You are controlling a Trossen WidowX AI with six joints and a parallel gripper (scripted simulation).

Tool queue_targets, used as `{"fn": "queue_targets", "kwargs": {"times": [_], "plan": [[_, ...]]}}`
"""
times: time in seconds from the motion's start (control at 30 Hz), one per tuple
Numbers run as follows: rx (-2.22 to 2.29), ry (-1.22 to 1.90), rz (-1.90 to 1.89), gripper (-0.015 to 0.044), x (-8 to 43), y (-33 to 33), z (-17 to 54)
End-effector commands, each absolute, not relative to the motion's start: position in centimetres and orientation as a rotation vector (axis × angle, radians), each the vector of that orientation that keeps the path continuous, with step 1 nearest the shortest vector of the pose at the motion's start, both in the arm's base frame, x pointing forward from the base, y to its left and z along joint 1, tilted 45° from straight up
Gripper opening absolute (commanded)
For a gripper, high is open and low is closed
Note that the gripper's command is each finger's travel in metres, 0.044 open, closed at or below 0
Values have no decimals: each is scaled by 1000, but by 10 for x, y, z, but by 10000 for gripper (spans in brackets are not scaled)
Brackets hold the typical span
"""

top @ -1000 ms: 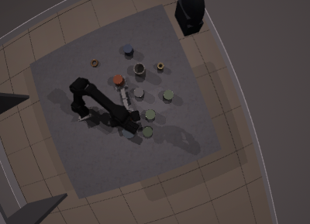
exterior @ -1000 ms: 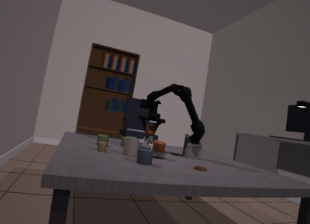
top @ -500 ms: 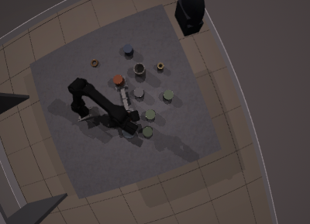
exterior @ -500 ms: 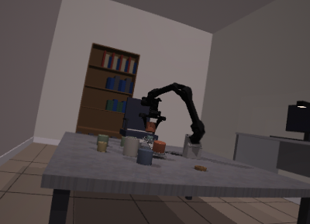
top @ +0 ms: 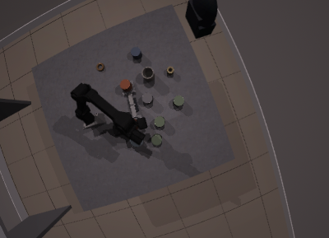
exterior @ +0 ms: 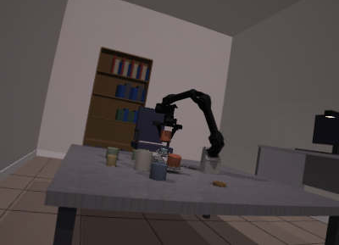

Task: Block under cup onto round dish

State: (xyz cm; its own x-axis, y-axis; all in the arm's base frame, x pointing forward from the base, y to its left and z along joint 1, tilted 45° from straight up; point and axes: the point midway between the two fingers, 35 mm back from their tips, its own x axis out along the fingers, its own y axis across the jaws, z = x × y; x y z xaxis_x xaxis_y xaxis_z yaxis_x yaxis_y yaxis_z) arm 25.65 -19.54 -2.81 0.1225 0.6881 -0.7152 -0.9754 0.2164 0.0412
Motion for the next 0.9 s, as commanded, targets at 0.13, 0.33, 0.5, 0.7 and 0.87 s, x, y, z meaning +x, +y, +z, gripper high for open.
{"fn": "queue_targets", "kwargs": {"times": [0.13,0.33,0.5,0.7,0.87], "plan": [[-506,697,1292,0,256,-197,-26],[-506,697,1292,0,256,-197,-26],[-506,697,1292,0,256,-197,-26],[-506,697,1292,0,256,-197,-26],[-506,697,1292,0,256,-197,-26]]}}
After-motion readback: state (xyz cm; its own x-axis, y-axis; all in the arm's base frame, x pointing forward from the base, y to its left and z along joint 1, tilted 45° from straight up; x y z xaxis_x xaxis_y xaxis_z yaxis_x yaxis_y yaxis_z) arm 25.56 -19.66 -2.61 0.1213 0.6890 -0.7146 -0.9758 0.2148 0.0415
